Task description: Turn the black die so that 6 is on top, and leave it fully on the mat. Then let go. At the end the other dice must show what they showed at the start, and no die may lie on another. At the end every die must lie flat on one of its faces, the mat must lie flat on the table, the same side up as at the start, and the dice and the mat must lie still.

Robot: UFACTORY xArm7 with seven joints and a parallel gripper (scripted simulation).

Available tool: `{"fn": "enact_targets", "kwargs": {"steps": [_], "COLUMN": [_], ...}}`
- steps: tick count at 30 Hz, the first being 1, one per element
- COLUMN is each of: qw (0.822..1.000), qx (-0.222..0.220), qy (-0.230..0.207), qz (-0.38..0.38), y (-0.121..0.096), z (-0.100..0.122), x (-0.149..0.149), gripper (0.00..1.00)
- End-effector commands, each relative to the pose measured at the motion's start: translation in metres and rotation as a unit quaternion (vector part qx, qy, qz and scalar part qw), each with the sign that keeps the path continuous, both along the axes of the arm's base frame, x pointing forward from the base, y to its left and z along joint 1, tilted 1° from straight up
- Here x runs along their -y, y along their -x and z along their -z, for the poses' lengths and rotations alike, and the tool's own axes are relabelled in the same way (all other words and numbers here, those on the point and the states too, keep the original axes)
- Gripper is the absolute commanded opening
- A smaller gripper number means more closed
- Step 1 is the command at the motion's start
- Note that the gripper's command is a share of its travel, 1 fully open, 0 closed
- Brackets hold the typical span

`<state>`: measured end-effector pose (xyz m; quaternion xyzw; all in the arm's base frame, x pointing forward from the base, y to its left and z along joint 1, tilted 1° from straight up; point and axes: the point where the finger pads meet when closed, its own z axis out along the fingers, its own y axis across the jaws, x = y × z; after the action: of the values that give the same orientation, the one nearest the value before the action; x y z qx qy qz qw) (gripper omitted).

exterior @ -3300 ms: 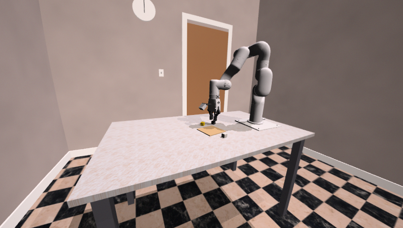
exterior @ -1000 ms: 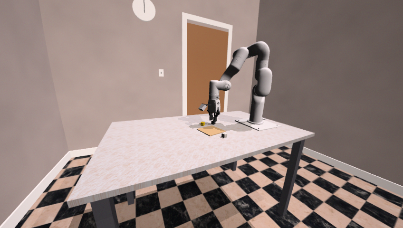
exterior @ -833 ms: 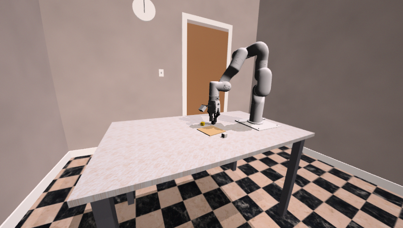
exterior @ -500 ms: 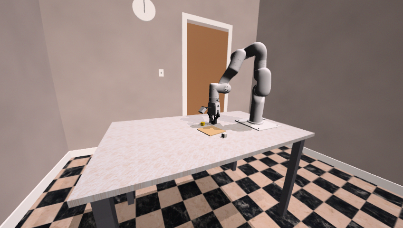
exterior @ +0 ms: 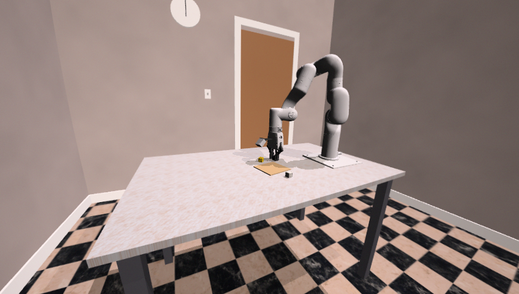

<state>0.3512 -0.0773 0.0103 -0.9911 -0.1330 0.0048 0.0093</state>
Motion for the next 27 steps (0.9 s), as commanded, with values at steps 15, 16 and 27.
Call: {"fn": "enact_targets", "kwargs": {"steps": [15, 16, 27], "qw": [1.0, 1.0, 1.0], "qx": [0.002, 0.002, 0.002], "qy": [0.001, 0.001, 0.001], "qz": [0.0, 0.0, 0.0], "y": [-0.0014, -0.0014, -0.0014], "z": [-0.0009, -0.0009, -0.0009], "x": [0.0004, 0.0004, 0.0004], "gripper": [0.42, 0.42, 0.21]}}
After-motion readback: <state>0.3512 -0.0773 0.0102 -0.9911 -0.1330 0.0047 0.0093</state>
